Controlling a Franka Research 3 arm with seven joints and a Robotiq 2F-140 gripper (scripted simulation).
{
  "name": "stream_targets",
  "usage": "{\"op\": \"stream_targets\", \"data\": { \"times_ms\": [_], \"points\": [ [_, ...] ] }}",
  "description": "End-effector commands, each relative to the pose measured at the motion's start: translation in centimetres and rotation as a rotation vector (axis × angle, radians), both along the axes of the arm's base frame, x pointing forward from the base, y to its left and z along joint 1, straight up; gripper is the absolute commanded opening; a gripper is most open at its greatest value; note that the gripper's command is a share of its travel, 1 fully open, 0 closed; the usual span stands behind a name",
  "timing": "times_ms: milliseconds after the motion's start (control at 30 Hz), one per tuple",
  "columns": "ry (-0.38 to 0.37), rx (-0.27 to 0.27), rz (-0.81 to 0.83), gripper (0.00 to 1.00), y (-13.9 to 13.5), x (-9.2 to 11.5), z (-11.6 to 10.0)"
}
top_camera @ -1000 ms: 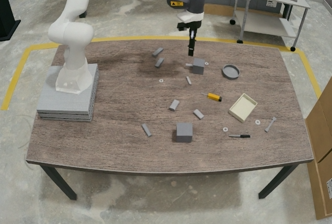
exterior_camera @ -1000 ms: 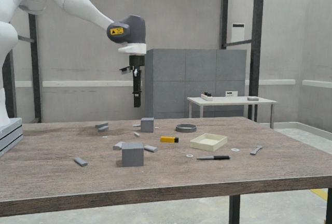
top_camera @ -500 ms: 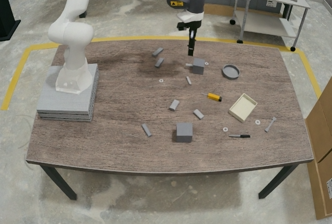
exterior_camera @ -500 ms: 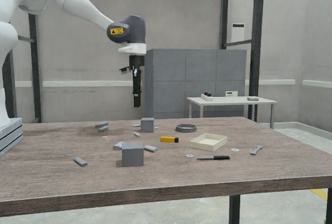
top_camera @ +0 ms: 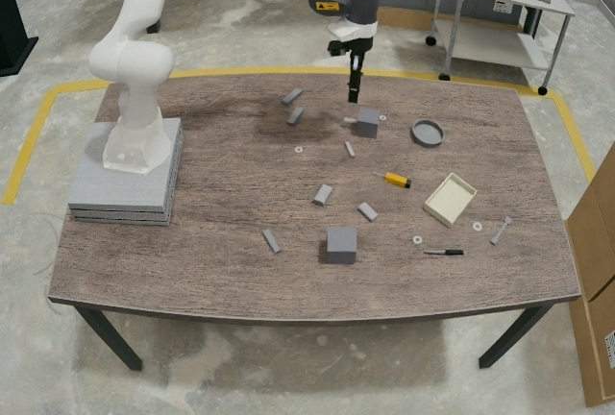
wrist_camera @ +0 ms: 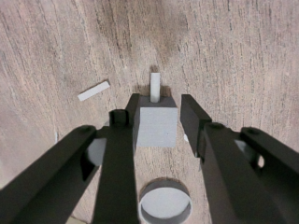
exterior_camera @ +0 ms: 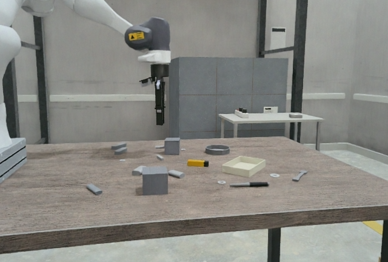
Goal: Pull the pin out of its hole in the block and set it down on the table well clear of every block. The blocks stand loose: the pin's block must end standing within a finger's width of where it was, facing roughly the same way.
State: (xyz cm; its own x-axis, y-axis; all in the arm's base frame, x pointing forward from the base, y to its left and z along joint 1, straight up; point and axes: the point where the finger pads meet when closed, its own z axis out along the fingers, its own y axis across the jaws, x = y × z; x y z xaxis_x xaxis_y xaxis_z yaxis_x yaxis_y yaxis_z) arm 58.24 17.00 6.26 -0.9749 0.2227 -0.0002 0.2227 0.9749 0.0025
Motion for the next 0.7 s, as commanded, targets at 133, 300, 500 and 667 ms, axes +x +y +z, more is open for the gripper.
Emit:
{"op": "stream_targets", "data": {
  "times_ms": [133,300,500,667],
  "points": [
    [-0.006,0.002,0.006,0.33,0.14,0.15,0.25],
    [-0.007,0.002,0.009,0.33,0.14,0.2,0.29],
    [-0.011,0.001,0.016,0.33,0.14,0.31,0.37],
    [-0.013,0.0,0.019,0.33,0.14,0.36,0.39]
  ]
}}
